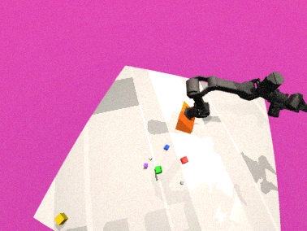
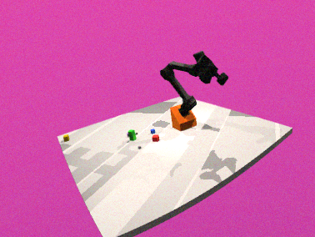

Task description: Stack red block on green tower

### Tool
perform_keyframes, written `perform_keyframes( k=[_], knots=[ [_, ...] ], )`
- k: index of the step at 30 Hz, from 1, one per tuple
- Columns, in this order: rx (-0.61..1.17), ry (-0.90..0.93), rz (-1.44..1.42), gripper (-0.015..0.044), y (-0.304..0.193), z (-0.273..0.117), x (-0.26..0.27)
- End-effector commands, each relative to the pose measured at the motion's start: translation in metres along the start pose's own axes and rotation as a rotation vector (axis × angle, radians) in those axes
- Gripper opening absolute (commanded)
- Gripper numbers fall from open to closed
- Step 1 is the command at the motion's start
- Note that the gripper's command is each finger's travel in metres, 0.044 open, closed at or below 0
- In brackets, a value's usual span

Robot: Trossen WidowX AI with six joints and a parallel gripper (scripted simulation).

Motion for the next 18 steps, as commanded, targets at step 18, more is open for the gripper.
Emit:
perform_keyframes(
  k=[18],
  knots=[
    [-0.092, -0.256, -0.889, 0.0440, 0.033, 0.043, -0.073]
  ],
)
Point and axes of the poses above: the point midway between the two fingers, 35 mm back from their tips, its own z axis out along the fingers, its own x axis across the jaws, y = z × x, the point moved 8 cm from there along -z, back along the fingers, and after that the axes turned 11 degrees about -z, right-handed, at the moved point
